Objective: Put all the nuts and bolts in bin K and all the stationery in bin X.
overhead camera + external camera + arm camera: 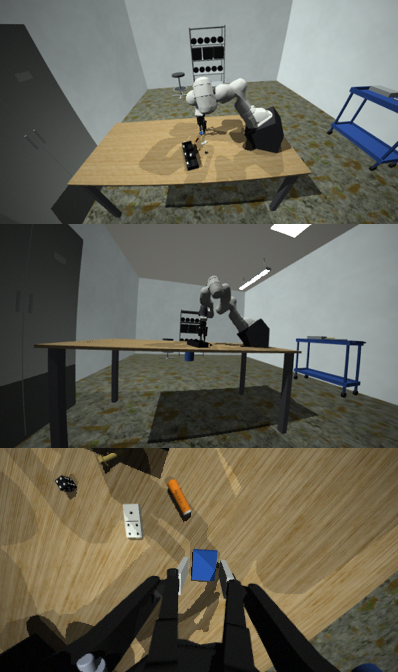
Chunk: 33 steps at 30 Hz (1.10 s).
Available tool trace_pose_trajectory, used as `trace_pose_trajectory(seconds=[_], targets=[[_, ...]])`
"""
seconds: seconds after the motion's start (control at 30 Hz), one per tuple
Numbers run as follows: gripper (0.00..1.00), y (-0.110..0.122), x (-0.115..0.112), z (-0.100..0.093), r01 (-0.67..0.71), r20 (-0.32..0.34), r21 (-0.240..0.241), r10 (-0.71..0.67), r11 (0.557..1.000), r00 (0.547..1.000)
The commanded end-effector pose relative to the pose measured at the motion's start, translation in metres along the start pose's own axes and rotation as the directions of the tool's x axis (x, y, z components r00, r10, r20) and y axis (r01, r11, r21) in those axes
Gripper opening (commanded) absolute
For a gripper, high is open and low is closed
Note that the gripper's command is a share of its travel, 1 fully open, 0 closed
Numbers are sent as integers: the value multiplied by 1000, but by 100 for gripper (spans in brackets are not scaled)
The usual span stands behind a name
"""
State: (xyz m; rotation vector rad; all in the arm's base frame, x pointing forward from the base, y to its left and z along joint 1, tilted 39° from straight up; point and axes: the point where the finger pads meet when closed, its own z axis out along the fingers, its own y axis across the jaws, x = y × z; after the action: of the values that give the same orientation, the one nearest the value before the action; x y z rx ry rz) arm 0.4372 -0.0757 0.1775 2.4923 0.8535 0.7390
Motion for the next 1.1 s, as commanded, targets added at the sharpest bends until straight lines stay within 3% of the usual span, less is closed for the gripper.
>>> trace_pose_trajectory(seconds=[0.0,0.67,0.7,1.07], targets=[[33,1,-1,3,6,0,-3,-6,1000,1000],[33,2,0,9,6,0,-3,-6,1000,1000],[21,2,0,9,6,0,-3,-6,1000,1000],[21,2,0,9,6,0,-3,-6,1000,1000]])
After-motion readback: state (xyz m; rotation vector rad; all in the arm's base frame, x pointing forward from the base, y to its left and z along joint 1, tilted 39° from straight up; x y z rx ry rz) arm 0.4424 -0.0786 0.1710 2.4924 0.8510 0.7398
